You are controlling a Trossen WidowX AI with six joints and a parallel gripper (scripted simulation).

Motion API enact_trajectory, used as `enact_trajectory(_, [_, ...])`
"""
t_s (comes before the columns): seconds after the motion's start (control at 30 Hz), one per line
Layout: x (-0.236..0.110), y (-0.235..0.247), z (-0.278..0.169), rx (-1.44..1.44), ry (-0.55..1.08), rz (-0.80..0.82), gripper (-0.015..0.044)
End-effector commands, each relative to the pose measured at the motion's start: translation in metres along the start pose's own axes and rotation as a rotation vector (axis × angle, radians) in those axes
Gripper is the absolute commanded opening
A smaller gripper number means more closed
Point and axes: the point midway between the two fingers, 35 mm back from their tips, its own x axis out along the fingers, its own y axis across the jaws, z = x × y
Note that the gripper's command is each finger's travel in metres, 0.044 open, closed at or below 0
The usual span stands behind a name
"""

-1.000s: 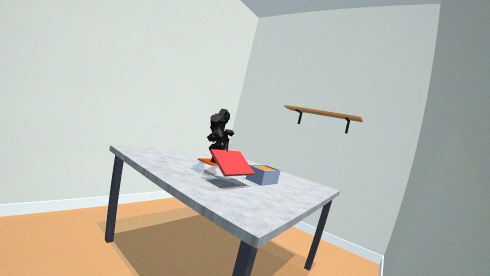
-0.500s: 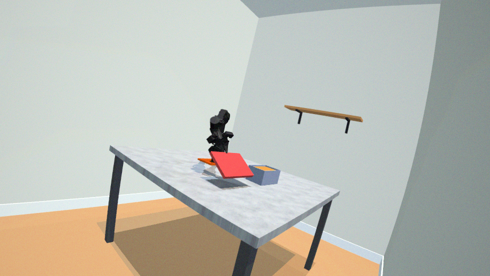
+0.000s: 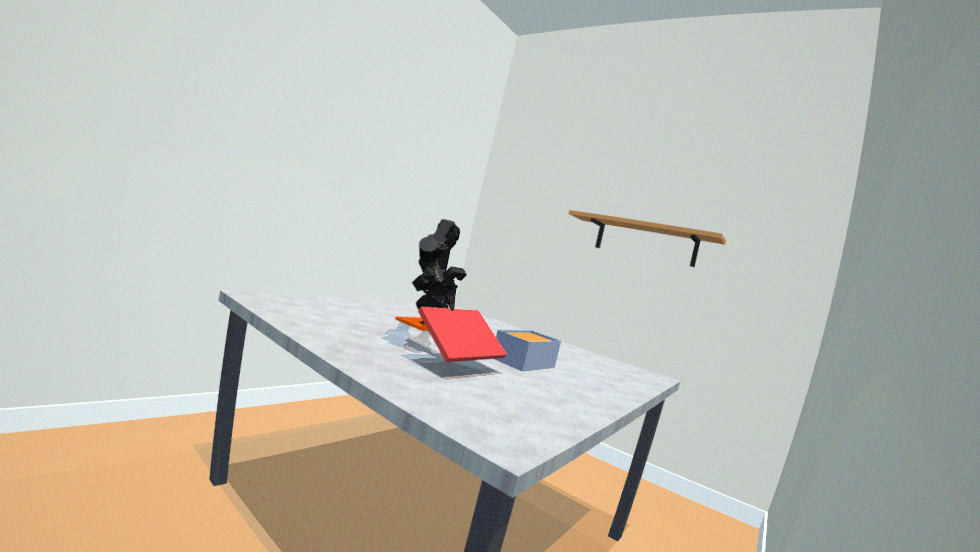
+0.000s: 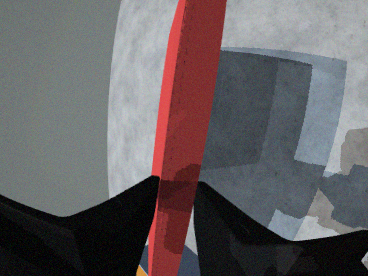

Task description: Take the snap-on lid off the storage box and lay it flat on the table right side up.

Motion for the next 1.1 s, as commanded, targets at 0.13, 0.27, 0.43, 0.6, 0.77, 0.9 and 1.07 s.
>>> enact_trajectory(0.13, [0.005, -0.005, -0.001, -0.001, 0.007, 0.006, 0.0])
enact_trajectory(0.27, [0.007, -0.007, -0.001, -0.001, 0.007, 0.006, 0.0])
enact_trajectory(0.43, [0.009, -0.01, -0.001, -0.001, 0.007, 0.006, 0.0])
enact_trajectory(0.6, [0.012, -0.013, -0.001, -0.001, 0.007, 0.006, 0.0])
enact_trajectory(0.77, [0.015, -0.016, -0.001, -0.001, 0.007, 0.006, 0.0])
enact_trajectory(0.9, [0.017, -0.019, -0.001, -0.001, 0.007, 0.006, 0.0])
enact_trajectory(1.07, [0.019, -0.022, -0.001, -0.001, 0.007, 0.006, 0.0])
